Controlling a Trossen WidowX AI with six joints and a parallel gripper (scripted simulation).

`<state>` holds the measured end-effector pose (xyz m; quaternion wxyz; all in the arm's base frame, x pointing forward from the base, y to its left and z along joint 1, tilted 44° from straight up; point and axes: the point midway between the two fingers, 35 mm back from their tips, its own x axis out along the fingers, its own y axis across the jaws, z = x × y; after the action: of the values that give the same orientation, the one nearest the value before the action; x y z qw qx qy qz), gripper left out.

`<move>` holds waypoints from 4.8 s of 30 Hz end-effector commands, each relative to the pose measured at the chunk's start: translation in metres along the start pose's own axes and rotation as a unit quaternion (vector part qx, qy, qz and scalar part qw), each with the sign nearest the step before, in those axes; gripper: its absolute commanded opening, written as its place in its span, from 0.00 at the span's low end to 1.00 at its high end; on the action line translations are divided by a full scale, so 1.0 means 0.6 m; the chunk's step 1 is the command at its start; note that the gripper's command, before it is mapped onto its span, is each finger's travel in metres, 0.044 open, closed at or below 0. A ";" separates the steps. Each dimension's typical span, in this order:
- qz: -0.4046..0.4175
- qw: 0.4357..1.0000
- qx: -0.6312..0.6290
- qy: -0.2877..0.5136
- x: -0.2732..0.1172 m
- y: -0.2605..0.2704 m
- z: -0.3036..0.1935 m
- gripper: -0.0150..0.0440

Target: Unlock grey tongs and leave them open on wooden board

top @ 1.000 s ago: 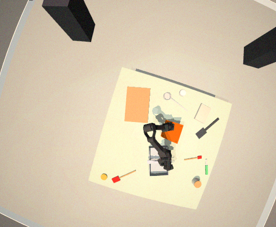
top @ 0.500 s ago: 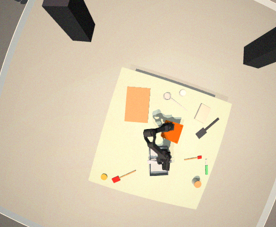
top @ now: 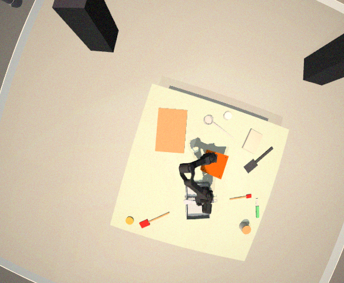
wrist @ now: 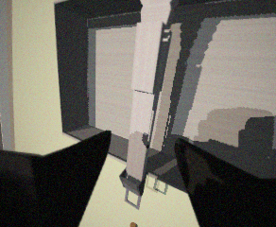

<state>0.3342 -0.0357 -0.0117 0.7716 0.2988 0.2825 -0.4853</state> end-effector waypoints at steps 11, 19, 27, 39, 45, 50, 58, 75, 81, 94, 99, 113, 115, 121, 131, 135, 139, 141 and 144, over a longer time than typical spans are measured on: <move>0.001 1.000 -0.001 0.000 0.038 0.005 0.000 0.69; 0.001 1.000 -0.001 0.000 0.060 0.005 0.001 0.69; 0.001 1.000 -0.001 0.000 0.083 0.005 0.001 0.69; 0.001 1.000 -0.001 -0.002 0.116 0.002 0.002 0.69; -0.001 1.000 0.000 -0.004 0.116 -0.001 0.003 0.61; -0.001 1.000 0.000 -0.004 0.116 -0.001 0.003 0.38; -0.001 1.000 0.000 -0.004 0.116 -0.001 0.003 0.29; 0.002 1.000 -0.001 -0.001 0.004 0.064 0.002 0.00; 0.002 1.000 -0.001 -0.001 0.004 0.064 0.002 0.00; -0.054 0.999 0.001 0.008 0.011 0.063 -0.002 0.00; -0.087 0.996 0.001 0.011 0.014 0.061 -0.003 0.00; -0.181 0.983 0.002 0.010 0.012 0.054 0.000 0.00; -0.194 0.981 0.002 0.009 0.010 0.053 0.001 0.00; -0.234 0.972 0.001 0.003 0.005 0.049 0.007 0.00; -0.256 0.967 0.000 -0.001 0.001 0.047 0.010 0.00; -0.258 0.966 -0.003 0.003 0.003 0.043 0.009 0.00; -0.257 0.966 -0.015 0.011 0.002 0.040 0.031 0.00; -0.256 0.966 -0.026 0.019 0.001 0.035 0.052 0.00; -0.254 0.966 -0.045 0.030 -0.001 0.027 0.087 0.00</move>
<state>0.3575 -0.0522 0.0101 0.6218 0.2011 0.3791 -0.6552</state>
